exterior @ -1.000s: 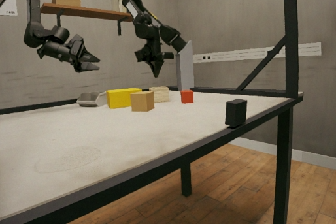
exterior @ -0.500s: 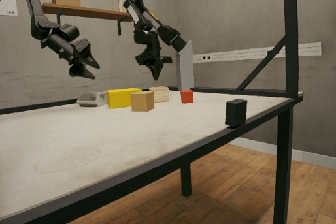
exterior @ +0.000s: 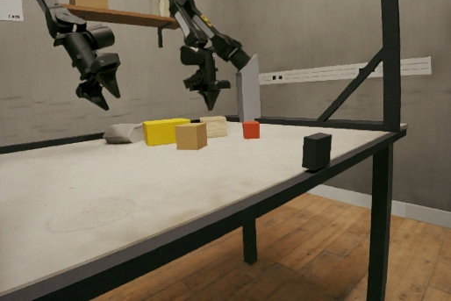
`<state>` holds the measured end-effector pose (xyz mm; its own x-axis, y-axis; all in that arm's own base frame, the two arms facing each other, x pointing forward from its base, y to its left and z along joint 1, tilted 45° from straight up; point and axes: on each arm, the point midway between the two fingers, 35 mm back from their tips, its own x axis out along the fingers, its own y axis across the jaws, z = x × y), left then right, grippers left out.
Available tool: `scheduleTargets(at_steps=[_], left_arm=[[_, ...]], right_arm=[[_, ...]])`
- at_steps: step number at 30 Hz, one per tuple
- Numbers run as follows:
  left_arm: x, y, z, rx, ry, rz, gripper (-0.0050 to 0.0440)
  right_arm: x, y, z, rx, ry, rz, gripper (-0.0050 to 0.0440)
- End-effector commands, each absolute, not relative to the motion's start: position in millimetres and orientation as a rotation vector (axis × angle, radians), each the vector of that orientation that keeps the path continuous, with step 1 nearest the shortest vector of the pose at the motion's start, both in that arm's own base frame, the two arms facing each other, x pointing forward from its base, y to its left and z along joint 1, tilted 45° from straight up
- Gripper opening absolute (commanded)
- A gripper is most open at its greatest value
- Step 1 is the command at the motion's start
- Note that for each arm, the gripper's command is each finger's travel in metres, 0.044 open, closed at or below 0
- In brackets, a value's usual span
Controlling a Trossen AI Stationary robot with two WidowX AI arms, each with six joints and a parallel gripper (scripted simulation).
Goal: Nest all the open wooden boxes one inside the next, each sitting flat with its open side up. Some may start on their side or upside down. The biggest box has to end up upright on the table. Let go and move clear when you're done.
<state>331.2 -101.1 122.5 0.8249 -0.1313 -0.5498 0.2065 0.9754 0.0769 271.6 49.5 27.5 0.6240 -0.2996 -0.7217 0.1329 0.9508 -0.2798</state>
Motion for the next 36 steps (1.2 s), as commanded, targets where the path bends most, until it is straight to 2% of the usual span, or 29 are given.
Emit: scheduleTargets(at_steps=[1, 20, 36], left_arm=[[319.5, -97.8, 121.1, 0.147, 0.654, -0.125, 0.04], [257.5, -65.6, 125.2, 0.336, 0.84, 0.166, 0.04], [253.2, -62.2, 121.9, 0.361, 0.858, 0.181, 0.04]], right_arm=[[269.7, 44.7, 29.0, -0.189, 0.845, -0.242, -0.005], [245.5, 8.6, 12.3, -0.143, 0.816, -0.272, -0.005], [260.1, 0.7, -4.3, -0.14, 0.828, -0.274, -0.005]])
